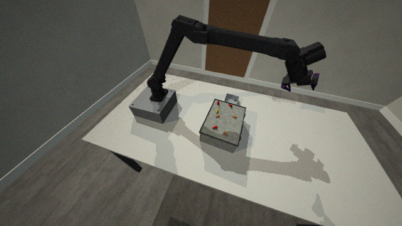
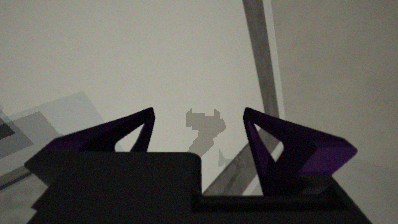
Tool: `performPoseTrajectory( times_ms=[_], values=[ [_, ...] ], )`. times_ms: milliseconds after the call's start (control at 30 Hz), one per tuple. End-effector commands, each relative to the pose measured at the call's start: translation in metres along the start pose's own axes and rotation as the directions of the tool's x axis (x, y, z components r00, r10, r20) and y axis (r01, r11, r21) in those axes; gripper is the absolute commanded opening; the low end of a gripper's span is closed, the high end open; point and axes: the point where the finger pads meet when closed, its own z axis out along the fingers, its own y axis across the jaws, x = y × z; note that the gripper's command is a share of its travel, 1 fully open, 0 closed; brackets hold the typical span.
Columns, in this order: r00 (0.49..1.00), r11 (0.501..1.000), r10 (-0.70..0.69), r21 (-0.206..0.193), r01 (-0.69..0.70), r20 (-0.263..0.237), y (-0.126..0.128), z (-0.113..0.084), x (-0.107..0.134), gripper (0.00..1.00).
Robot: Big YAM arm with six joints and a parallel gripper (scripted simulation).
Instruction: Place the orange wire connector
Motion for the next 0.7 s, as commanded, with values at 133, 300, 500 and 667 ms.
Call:
performPoseTrajectory(
  times_ms=[133, 300, 500, 667],
  values=[
    [1.000, 1.000, -0.001, 0.015, 0.001, 0.007, -0.007, -0.008, -0.004, 1.00],
    [1.000, 1.000, -0.001, 0.015, 0.001, 0.007, -0.007, -0.008, -0.004, 1.00],
    [1.000, 1.000, -0.001, 0.015, 0.001, 0.007, -0.007, -0.008, -0.004, 1.00],
    [1.000, 1.000, -0.025, -0.019, 0.025, -0.011, 0.003, -0.031, -0.008, 1.00]
  ],
)
